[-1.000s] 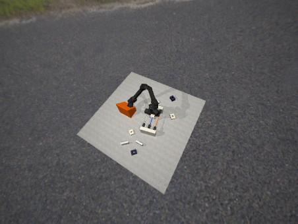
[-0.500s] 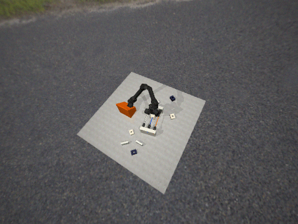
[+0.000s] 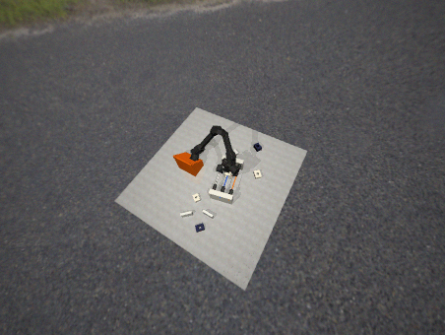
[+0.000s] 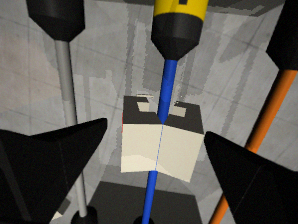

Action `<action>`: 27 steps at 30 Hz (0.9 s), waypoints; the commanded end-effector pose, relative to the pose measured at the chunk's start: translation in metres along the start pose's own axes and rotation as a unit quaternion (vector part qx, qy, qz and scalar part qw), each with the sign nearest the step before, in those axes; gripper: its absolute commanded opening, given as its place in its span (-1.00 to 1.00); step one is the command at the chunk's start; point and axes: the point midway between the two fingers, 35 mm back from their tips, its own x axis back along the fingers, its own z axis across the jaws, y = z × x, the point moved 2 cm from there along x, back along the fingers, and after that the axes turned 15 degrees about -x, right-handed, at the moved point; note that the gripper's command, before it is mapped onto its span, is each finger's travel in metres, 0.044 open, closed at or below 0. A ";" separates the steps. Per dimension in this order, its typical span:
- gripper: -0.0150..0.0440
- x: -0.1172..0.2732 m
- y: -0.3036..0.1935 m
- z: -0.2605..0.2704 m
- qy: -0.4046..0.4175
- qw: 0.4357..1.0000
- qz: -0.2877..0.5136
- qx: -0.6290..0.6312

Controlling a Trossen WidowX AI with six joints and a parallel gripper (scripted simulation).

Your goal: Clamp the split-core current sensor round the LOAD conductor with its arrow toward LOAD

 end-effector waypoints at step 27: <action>0.86 -0.029 0.000 -0.002 -0.006 1.000 0.000 0.000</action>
